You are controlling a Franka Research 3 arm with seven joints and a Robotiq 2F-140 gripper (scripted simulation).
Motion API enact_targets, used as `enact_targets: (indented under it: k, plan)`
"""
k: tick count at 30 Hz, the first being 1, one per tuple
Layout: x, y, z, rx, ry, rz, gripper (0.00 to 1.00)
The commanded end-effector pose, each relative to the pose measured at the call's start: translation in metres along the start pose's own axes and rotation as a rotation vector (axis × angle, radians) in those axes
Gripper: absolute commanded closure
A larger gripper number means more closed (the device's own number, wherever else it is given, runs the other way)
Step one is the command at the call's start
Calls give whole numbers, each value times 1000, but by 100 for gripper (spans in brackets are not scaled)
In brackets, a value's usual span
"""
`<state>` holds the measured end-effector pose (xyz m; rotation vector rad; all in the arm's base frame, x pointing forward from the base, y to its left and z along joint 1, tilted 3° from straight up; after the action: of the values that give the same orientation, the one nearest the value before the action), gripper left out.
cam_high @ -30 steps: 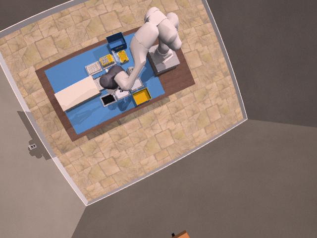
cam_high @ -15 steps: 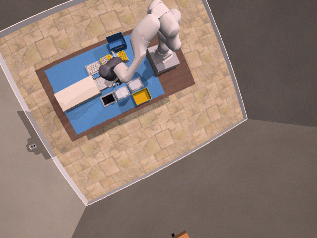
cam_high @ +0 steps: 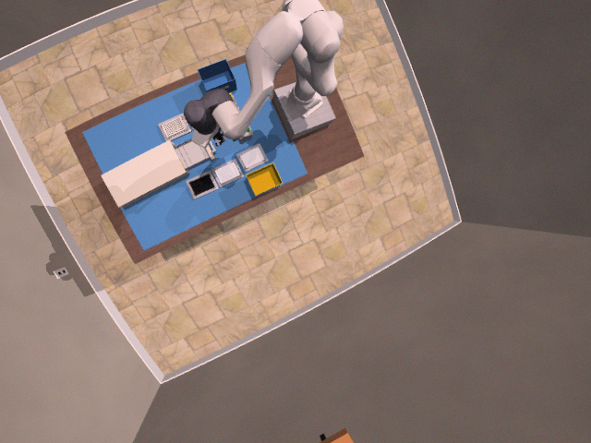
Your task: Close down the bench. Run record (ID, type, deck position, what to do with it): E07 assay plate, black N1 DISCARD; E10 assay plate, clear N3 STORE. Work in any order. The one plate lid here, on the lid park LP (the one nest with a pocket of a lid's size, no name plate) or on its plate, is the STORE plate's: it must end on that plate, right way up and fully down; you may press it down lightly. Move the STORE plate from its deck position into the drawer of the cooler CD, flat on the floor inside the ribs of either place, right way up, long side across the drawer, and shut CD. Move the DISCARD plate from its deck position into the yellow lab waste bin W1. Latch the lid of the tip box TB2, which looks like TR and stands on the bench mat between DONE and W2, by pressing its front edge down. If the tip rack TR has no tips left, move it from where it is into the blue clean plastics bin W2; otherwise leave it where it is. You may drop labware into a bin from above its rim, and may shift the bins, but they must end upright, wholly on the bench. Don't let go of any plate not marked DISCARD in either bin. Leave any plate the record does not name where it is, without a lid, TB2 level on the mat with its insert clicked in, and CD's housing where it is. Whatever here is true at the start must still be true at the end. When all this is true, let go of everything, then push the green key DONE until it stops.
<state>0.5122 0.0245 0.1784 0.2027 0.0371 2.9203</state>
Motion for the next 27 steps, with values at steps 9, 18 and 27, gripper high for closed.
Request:
enact_targets:
  k: [9, 18, 27]
  plan:
    - [-6, 45, 5, 10, 104, 123, 100]
    - [-6, 62, 6, 10, 104, 123, 100]
    - [-6, 62, 6, 10, 104, 123, 100]
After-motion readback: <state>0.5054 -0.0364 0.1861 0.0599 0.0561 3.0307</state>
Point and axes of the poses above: the point where the finger pads meet when closed, its own z axis back along the fingers, its own y axis across the jaws, x = y × z, the point moved 6 cm from there along z, back along the fingers
